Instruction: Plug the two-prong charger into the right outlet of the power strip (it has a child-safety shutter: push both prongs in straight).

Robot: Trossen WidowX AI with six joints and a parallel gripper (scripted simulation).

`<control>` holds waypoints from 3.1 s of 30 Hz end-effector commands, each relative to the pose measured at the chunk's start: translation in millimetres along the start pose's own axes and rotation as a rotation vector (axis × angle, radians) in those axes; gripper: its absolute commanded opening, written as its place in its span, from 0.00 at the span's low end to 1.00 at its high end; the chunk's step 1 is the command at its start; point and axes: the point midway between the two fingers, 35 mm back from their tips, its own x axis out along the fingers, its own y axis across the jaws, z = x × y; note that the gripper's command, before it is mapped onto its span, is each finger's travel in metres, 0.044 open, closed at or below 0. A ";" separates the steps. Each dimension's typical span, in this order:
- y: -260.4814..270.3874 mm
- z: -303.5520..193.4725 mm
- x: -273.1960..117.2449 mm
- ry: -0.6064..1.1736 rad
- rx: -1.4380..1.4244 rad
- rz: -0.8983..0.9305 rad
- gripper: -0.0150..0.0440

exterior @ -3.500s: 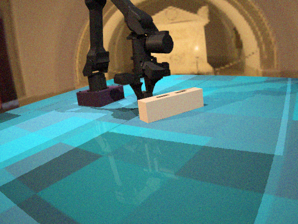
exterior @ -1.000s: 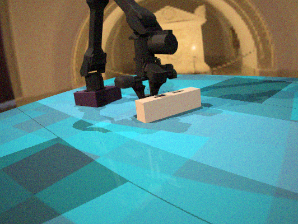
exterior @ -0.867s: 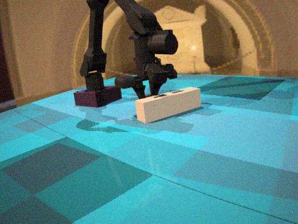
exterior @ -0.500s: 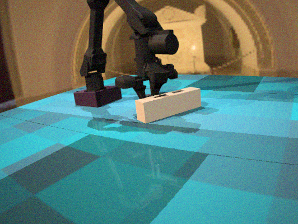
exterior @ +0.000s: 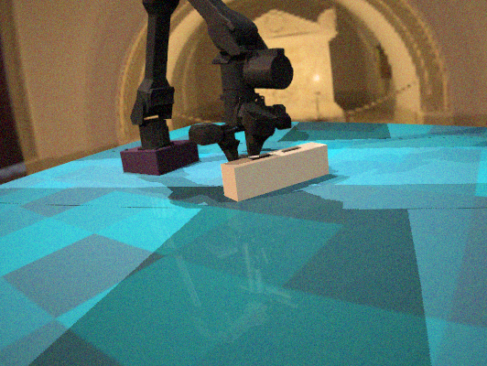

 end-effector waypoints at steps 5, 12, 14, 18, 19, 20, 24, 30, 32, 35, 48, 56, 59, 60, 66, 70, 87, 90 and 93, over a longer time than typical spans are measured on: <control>-0.2 3.1 0.5 0.005 -0.006 -0.002 0.25; -0.2 5.6 0.4 0.005 -0.006 -0.002 0.25; -0.2 6.3 0.4 0.004 -0.006 -0.002 0.25; -0.2 7.7 0.4 0.004 -0.006 -0.002 0.25; -0.2 8.1 0.4 0.004 -0.006 -0.002 0.25; -0.2 8.5 0.5 0.004 -0.006 -0.002 0.25; -0.2 9.7 0.5 0.004 -0.006 -0.002 0.25; -0.2 12.0 0.3 0.004 -0.006 -0.002 0.25; -0.2 12.8 0.1 0.004 -0.006 -0.002 0.25; -0.2 14.0 0.0 0.004 -0.006 -0.002 0.25; -0.1 19.2 -0.7 0.003 -0.006 -0.002 0.25; 0.0 22.4 -0.9 0.003 -0.006 -0.002 0.25; 0.0 23.6 -0.9 0.003 -0.006 -0.002 0.25; 0.0 24.0 -0.9 0.003 -0.006 -0.002 0.25; 0.0 26.3 -0.7 0.003 -0.006 -0.002 0.25; 0.0 26.4 -0.7 0.003 -0.006 -0.002 0.25; 0.0 24.4 0.1 0.003 -0.006 -0.002 0.25; 0.0 24.0 0.2 0.003 -0.006 -0.002 0.25; 0.0 23.6 0.3 0.003 -0.006 -0.002 0.25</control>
